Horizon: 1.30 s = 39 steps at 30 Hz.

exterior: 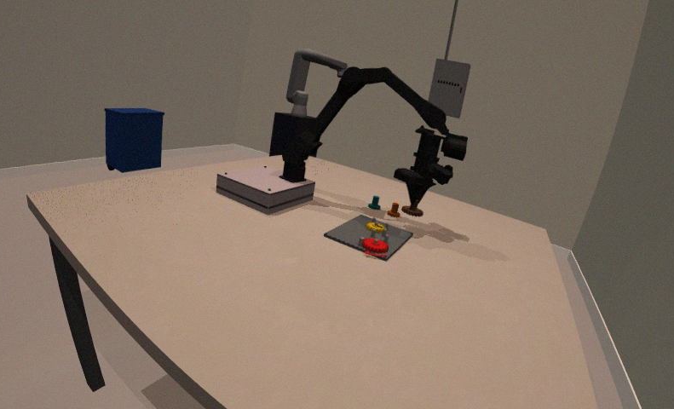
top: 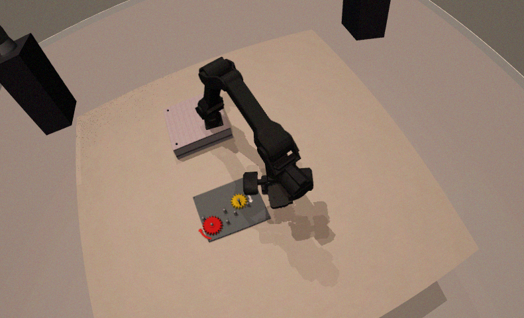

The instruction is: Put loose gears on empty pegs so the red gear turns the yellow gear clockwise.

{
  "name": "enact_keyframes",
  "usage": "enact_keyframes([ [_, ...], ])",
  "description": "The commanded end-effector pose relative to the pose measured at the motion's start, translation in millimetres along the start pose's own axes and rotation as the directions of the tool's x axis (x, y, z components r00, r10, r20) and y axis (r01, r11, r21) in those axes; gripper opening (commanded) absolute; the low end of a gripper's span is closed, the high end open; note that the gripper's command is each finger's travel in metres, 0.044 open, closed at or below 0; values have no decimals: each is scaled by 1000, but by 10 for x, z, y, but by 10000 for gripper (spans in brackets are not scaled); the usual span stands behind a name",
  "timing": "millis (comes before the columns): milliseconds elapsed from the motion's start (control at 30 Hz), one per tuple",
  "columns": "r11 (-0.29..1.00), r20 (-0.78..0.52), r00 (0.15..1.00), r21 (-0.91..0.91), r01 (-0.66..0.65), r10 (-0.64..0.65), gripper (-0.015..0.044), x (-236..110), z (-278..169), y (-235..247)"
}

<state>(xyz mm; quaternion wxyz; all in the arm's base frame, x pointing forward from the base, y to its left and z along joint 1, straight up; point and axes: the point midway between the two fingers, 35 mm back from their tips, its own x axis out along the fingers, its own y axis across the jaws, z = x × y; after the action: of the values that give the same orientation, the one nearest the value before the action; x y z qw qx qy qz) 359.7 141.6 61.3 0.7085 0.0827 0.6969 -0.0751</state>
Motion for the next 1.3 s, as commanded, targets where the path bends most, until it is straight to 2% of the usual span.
enact_keyframes([
  [0,1000,11,1000,0,-2,2,0,-140,21,-2],
  [1033,1000,10,1000,0,-2,2,0,-908,-28,-70],
  [1267,1000,11,1000,0,-1,1,0,-894,-5,-129],
])
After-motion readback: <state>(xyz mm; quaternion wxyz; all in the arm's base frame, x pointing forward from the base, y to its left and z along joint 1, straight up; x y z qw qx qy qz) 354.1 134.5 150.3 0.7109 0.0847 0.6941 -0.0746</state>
